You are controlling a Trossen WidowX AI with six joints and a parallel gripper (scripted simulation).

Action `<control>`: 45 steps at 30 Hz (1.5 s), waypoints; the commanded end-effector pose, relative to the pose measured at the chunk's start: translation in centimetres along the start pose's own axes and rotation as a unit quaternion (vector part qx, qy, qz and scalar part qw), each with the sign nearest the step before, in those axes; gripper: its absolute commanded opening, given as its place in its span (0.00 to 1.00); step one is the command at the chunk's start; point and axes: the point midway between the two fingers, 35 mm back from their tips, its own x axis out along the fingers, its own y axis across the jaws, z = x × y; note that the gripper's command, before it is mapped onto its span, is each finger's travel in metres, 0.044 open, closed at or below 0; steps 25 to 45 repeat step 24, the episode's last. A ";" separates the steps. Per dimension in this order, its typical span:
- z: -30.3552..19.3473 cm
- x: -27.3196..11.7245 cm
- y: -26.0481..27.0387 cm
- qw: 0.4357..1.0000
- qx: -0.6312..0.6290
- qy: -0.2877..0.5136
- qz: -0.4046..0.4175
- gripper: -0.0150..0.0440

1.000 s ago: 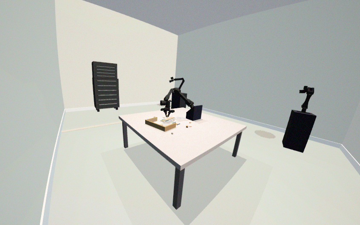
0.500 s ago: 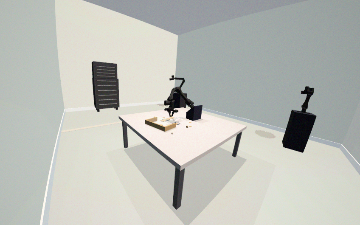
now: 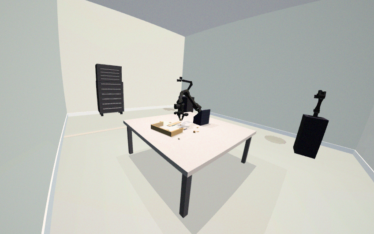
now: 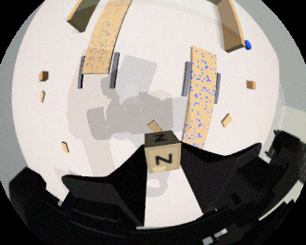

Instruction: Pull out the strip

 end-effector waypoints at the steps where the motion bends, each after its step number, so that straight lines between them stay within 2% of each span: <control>1: 0.2 -1.9 -0.3 1.000 0.007 -0.006 -0.005 0.25; 45: 0.1 -2.3 -0.3 1.000 0.007 -0.005 -0.005 0.25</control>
